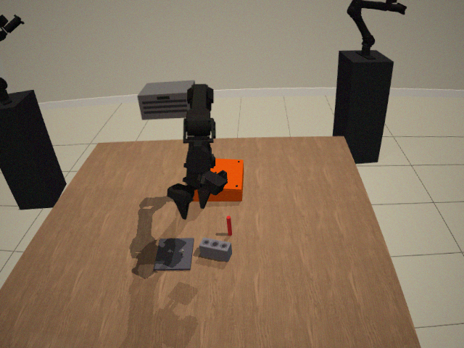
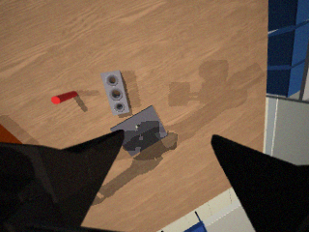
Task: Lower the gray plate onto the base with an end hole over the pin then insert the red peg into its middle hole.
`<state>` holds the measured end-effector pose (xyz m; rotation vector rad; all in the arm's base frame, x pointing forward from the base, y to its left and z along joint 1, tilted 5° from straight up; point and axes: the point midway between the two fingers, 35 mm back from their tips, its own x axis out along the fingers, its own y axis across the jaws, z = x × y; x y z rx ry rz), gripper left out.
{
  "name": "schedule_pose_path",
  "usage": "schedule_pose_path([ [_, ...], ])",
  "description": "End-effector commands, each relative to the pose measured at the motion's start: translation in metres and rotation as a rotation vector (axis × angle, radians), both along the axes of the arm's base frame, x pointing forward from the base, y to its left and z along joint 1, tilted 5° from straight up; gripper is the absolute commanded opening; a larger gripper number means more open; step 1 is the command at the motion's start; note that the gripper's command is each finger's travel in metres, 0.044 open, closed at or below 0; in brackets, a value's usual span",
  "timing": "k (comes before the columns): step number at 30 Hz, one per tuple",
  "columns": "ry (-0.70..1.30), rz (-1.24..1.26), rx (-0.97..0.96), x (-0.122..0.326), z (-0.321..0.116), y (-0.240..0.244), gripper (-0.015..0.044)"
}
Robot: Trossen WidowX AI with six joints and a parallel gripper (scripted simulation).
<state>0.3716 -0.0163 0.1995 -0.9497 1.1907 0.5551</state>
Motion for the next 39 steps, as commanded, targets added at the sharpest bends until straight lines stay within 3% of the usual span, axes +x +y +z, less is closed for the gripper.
schedule_pose_path([
  [1,0.203,0.16,0.116,-0.018,-0.055,0.028,0.044],
  [12,0.263,0.205,0.16,-0.026,-0.073,0.045,0.044],
  [17,0.264,0.205,0.16,-0.024,-0.132,0.051,0.044],
  [39,0.264,0.205,0.16,-0.022,-0.165,0.053,0.044],
])
